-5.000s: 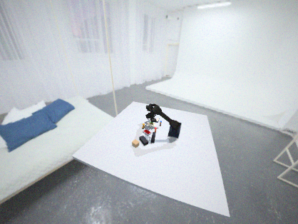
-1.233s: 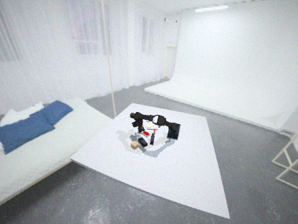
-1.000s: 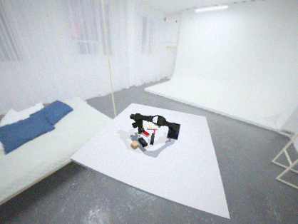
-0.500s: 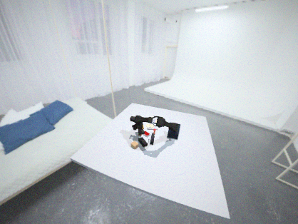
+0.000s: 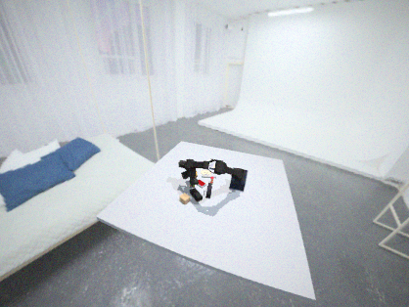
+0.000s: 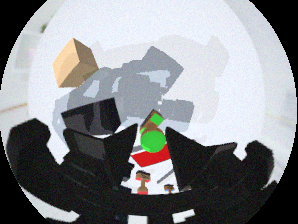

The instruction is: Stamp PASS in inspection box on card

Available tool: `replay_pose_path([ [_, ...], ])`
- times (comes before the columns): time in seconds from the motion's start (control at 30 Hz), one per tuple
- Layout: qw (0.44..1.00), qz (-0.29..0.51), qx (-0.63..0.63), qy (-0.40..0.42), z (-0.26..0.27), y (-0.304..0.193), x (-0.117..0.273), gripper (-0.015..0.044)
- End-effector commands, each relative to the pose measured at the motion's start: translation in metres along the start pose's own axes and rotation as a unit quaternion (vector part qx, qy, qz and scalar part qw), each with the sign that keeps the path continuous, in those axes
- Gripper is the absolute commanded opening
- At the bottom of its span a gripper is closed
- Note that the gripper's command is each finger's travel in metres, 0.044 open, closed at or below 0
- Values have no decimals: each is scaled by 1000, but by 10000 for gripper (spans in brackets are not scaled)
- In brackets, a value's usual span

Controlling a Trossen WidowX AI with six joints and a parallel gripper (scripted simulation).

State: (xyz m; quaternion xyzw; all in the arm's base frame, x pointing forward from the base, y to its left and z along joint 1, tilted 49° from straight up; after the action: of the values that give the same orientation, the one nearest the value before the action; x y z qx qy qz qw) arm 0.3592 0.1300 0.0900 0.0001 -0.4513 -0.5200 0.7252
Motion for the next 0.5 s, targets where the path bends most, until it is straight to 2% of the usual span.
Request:
replay_pose_path([
  [0.0,1000,0,1,0,0,0,0,264],
  [0.1,1000,1,1,-1,-2,1,10,264],
  [0.3,1000,2,-2,-1,-3,1,105,264],
  [0.47,1000,1,-2,0,-2,0,116,264],
])
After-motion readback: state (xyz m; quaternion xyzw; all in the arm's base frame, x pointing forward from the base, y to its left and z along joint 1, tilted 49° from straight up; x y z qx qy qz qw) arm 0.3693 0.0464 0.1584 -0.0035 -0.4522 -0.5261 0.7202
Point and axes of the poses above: the point midway between the two fingers, 35 mm back from their tips, its own x axis back along the fingers, its own z axis across the jaws, y = z × x, the point moved 5 cm from there along x, back along the fingers, and after that the axes turned 3 degrees about x, right-handed, at the moved point
